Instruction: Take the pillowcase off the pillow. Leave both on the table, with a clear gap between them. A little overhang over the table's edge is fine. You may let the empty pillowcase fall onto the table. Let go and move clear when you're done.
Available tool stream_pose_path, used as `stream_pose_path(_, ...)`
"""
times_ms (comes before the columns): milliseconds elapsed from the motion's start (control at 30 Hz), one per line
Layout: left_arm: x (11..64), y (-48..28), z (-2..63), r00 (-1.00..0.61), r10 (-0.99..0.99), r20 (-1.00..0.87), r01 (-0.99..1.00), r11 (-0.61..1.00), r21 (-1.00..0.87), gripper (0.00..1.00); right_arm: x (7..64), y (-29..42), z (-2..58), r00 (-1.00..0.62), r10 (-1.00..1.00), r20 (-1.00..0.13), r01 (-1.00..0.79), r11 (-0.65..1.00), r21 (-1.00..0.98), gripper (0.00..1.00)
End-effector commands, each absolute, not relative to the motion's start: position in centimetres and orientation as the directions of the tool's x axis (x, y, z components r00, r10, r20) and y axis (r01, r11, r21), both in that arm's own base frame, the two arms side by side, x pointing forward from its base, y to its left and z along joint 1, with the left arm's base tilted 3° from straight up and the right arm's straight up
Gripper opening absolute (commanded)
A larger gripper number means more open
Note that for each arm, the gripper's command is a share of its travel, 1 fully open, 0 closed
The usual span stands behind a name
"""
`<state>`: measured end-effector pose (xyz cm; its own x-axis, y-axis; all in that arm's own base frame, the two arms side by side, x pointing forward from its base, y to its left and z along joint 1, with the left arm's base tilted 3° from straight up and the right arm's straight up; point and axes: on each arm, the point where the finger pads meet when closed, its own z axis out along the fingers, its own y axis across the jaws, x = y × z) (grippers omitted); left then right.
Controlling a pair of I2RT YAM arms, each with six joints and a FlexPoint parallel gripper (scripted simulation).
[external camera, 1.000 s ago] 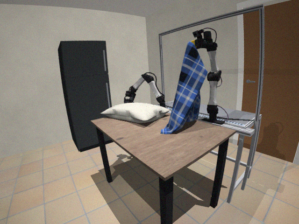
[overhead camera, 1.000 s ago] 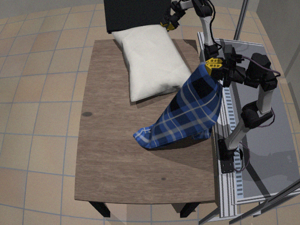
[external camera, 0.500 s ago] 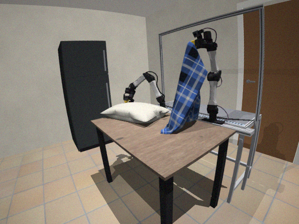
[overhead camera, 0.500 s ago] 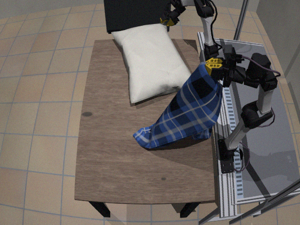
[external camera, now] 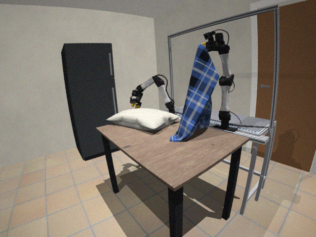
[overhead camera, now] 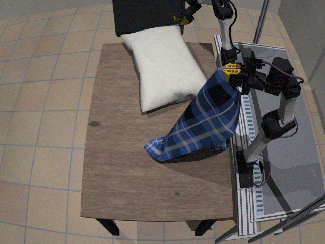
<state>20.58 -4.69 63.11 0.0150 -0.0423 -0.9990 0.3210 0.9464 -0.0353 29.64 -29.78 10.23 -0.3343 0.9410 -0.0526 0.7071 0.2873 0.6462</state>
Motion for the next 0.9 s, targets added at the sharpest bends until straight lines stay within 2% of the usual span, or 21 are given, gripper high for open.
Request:
stream_pose_path(0,19.9,-4.8,63.9,0.051,-0.043,-0.998,0.318,0.948,-0.025,0.00,29.3,-29.8,13.2,-0.322,0.944,-0.071,0.699,0.288,0.655,0.60)
stream_pose_path(67,19.9,-4.8,63.9,0.051,-0.043,-0.998,0.318,0.948,-0.025,0.00,29.3,-29.8,13.2,-0.322,0.944,-0.071,0.699,0.288,0.655,0.60)
stream_pose_path(100,19.9,-4.8,63.9,0.051,-0.043,-0.998,0.318,0.948,-0.025,0.00,29.3,-29.7,11.9,-0.327,0.944,-0.034,0.712,0.270,0.648,0.60)
stream_pose_path(200,19.9,-4.8,63.9,0.051,-0.043,-0.998,0.318,0.948,-0.025,0.00,29.4,-29.5,14.5,-0.327,0.942,-0.076,0.694,0.294,0.657,0.60)
stream_pose_path(400,19.9,-4.8,63.9,0.051,-0.043,-0.998,0.318,0.948,-0.025,0.00,29.0,-29.7,15.7,-0.319,0.945,-0.069,0.700,0.284,0.655,0.60)
stream_pose_path(633,19.9,-4.8,63.9,0.051,-0.043,-0.998,0.318,0.948,-0.025,0.00,29.2,-29.7,15.2,-0.324,0.944,-0.058,0.706,0.282,0.650,0.60)
stream_pose_path(667,19.9,-4.8,63.9,0.051,-0.043,-0.998,0.318,0.948,-0.025,0.00,29.0,-29.1,13.9,-0.328,0.945,-0.019,0.718,0.262,0.645,0.60)
stream_pose_path(733,19.9,-4.8,63.9,0.051,-0.043,-0.998,0.318,0.948,-0.025,0.00,28.7,-28.9,14.0,-0.322,0.947,-0.018,0.720,0.257,0.645,0.60)
stream_pose_path(767,19.9,-4.8,63.9,0.051,-0.043,-0.998,0.318,0.948,-0.025,0.00,29.7,-28.5,15.7,-0.358,0.927,-0.112,0.686,0.343,0.642,0.60)
stream_pose_path(867,19.9,-4.8,63.9,0.051,-0.043,-0.998,0.318,0.948,-0.025,0.00,30.2,-28.6,16.6,-0.377,0.902,-0.213,0.669,0.424,0.610,0.60)
